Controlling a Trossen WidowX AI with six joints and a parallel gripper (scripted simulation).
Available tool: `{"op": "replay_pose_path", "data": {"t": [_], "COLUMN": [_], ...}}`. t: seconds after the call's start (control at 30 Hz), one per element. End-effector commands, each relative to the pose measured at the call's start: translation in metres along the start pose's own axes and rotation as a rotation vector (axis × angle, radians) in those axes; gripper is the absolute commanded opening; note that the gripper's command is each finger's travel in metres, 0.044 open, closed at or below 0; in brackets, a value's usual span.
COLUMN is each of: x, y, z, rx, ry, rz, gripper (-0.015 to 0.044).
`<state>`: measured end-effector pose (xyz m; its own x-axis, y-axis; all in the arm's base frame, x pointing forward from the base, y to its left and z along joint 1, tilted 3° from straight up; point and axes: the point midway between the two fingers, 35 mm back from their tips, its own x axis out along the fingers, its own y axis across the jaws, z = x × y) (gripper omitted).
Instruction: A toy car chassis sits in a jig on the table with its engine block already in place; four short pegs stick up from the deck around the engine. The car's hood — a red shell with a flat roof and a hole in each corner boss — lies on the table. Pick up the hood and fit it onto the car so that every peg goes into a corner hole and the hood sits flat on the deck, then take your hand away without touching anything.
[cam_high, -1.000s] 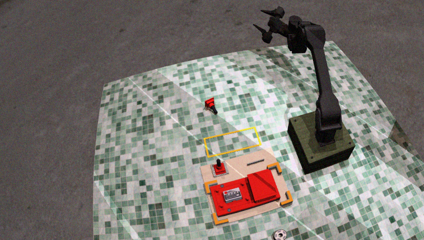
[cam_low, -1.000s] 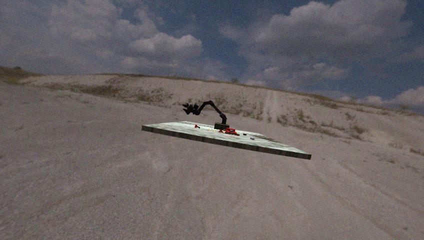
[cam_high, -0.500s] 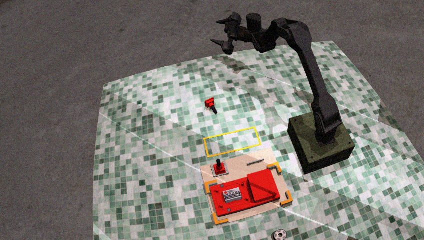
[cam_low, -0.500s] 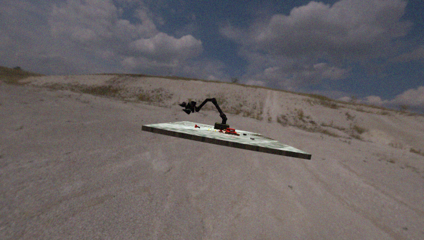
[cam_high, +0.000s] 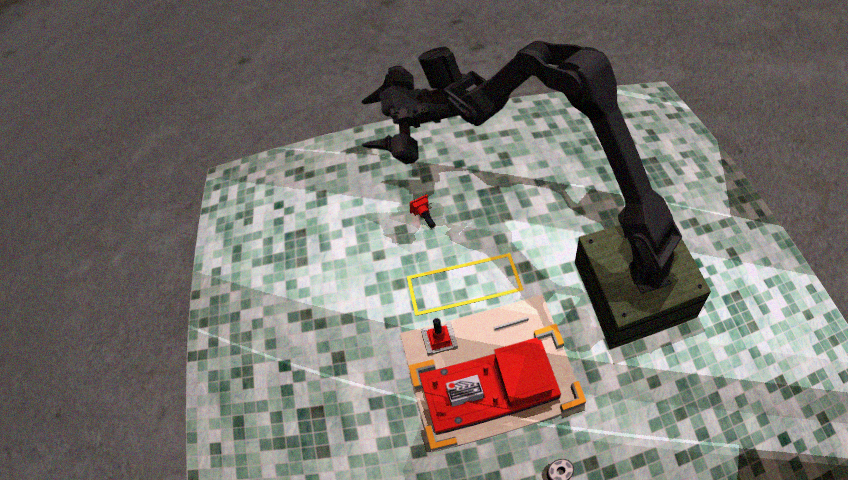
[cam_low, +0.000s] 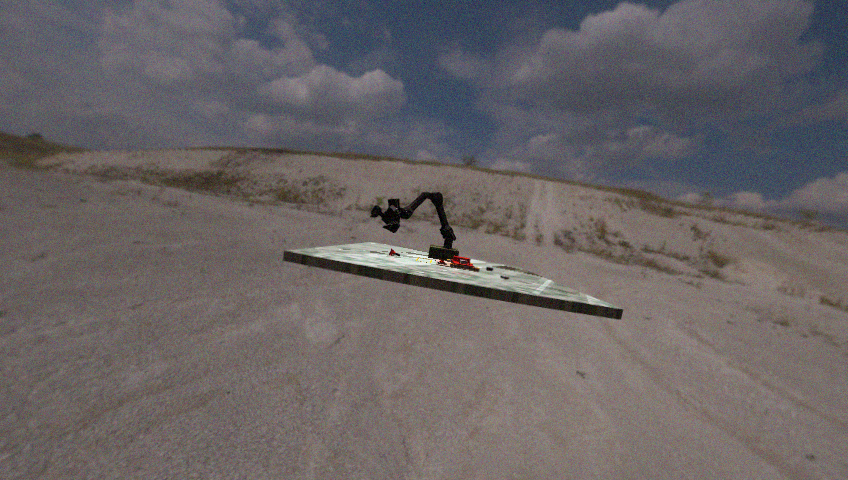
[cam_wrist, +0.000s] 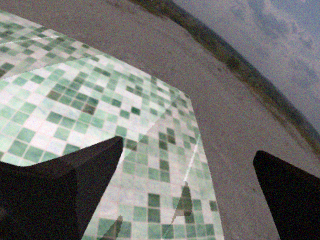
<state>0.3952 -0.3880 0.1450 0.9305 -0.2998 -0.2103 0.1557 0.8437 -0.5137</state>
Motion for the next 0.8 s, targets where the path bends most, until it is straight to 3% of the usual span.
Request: {"op": "replay_pose_path", "data": {"t": [0.0,0.37,0.77], "x": [0.010,0.015,-0.058], "y": [0.034,0.181,0.328], "z": [0.014,0.074,0.116], "rx": [-0.010,-0.115,-0.387], "ry": [0.031,0.157,0.294], "rz": [0.075,0.397,0.775], "gripper": [0.0440,0.0440,0.0440]}}
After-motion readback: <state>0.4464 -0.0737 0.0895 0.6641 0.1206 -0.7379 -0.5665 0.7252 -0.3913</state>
